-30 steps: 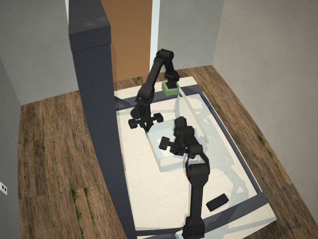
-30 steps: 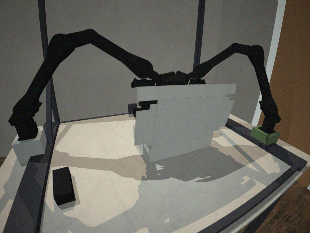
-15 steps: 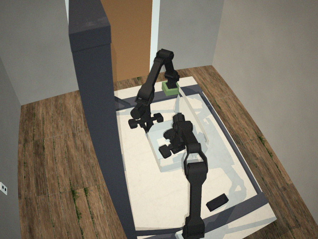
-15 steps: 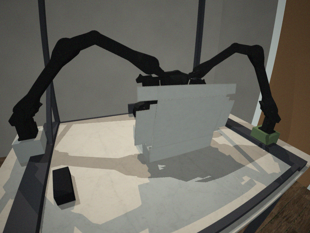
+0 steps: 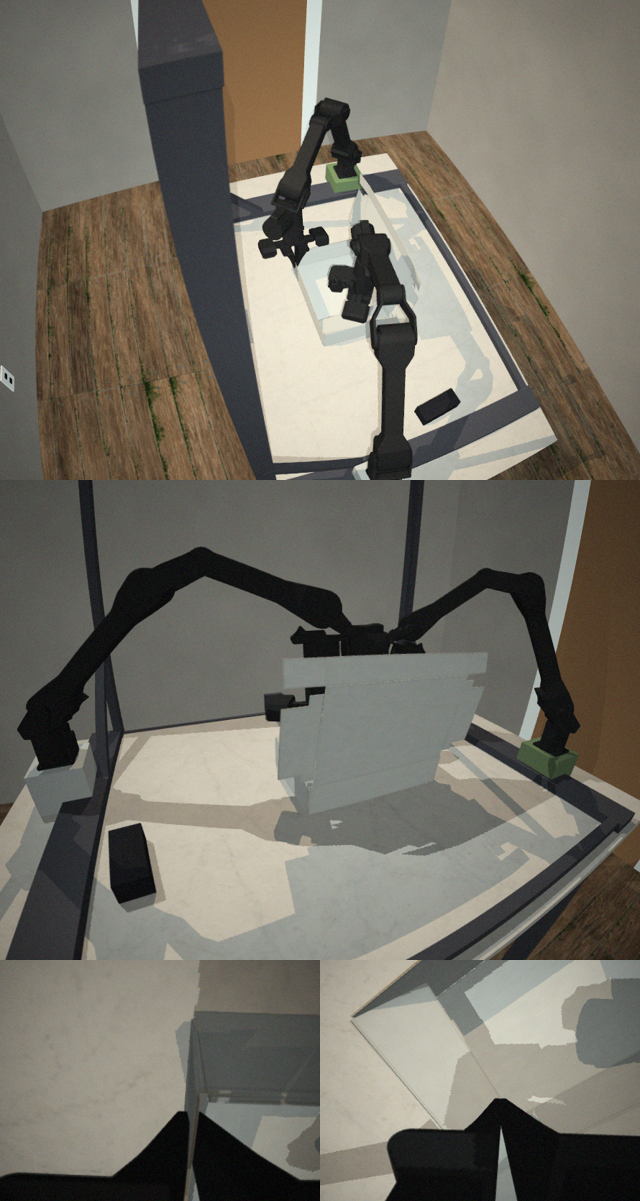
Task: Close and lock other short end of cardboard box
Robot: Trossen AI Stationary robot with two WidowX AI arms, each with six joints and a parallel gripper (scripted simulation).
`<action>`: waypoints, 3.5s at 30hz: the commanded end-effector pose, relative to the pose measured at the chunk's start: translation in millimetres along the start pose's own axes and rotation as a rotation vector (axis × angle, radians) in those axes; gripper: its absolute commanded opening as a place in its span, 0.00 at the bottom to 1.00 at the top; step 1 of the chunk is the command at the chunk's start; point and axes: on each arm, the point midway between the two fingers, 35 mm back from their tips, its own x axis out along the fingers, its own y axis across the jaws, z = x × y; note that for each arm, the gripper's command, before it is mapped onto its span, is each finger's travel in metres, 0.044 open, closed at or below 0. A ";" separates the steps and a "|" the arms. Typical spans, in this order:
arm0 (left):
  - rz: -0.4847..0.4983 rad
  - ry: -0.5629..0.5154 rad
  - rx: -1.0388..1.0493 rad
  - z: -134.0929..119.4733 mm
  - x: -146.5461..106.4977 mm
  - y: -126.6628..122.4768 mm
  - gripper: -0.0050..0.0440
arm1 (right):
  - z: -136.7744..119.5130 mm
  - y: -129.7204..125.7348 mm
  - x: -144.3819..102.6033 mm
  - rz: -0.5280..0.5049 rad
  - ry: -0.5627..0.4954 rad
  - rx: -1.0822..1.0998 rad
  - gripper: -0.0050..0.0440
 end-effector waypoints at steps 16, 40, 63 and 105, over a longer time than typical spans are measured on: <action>0.016 0.012 -0.003 -3.6 -5.9 2.7 0.11 | -7.4 -11.3 -18.3 0.017 0.025 -0.572 0.10; 0.016 0.012 -0.003 -3.6 -5.9 2.7 0.11 | -8.1 -11.8 16.2 0.016 0.025 -0.572 0.10; 0.016 0.012 -0.003 -3.6 -5.9 2.7 0.11 | -16.2 -0.3 43.4 0.018 0.025 -0.572 0.10; 0.016 0.012 -0.004 -3.5 -5.9 2.8 0.11 | -26.4 21.4 -40.3 0.021 0.026 -0.571 0.20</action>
